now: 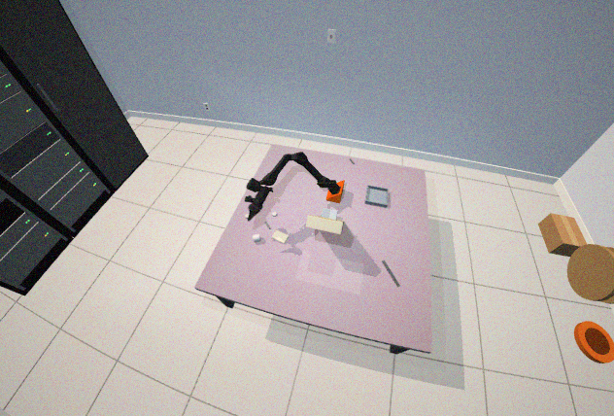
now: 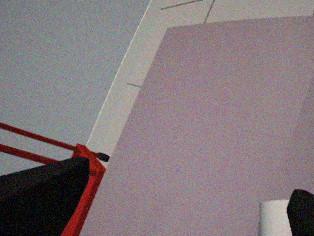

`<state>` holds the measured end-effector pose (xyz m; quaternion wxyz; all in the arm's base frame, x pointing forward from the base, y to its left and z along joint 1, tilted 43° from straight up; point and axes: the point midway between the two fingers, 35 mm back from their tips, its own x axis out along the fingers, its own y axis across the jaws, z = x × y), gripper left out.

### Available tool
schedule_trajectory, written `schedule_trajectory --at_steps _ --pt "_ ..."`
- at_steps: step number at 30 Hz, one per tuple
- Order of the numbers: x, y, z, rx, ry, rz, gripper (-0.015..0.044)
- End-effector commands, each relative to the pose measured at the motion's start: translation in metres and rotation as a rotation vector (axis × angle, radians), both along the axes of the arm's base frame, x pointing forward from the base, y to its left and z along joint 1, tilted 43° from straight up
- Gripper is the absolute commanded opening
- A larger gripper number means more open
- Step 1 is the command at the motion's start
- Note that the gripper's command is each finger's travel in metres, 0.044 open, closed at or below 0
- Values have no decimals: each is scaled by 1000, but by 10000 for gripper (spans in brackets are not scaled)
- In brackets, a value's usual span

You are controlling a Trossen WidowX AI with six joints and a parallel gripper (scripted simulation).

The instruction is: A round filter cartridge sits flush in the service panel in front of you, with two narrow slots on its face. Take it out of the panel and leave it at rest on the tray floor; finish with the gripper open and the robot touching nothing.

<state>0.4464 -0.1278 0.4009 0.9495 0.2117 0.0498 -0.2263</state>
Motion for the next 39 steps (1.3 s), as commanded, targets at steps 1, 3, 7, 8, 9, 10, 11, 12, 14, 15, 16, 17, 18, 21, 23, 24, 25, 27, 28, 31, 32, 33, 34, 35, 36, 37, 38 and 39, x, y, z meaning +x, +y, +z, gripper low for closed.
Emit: schedule_trajectory --at_steps 1,3,7,8,9,10,11,12,14,15,16,17,18,21,23,24,25,27,28,31,32,33,34,35,36,37,38,39 --pt "0 1 -1 2 1 1 374" --pt "1 11 -5 15 10 5 321" --pt "3 41 -20 51 37 16 216" --pt "3 48 -23 59 43 18 190" --pt "3 56 -27 67 50 21 164" --pt "3 63 -30 74 57 23 137" --pt "2 71 -34 81 64 26 111" --pt "1 82 -39 90 74 29 98" --pt "-3 106 -51 106 97 37 98" --pt "-5 118 -56 111 109 40 98" --pt "-8 130 -62 115 120 44 98" --pt "-11 141 -68 118 131 48 98" --pt "-15 153 -73 120 142 51 98" --pt "-30 186 -89 119 170 63 98" --pt "-42 209 -100 111 186 72 98" --pt "-49 220 -105 106 192 76 98" --pt "-56 230 -109 99 197 81 98" --pt "-72 250 -118 83 203 92 98" --pt "-80 259 -122 74 205 99 98" --pt "-101 286 -127 49 192 141 98" --pt "-106 297 -124 43 179 173 98" --pt "-112 306 -128 22 186 199 98" --pt "-119 312 -139 -18 215 214 98" --pt "-127 317 -149 -60 242 230 98" --pt "-134 321 -159 -103 268 246 98" --pt "-142 325 -169 -147 292 262 98" --pt "-150 328 -178 -192 315 279 98" --pt "-157 331 -187 -237 337 295 98"
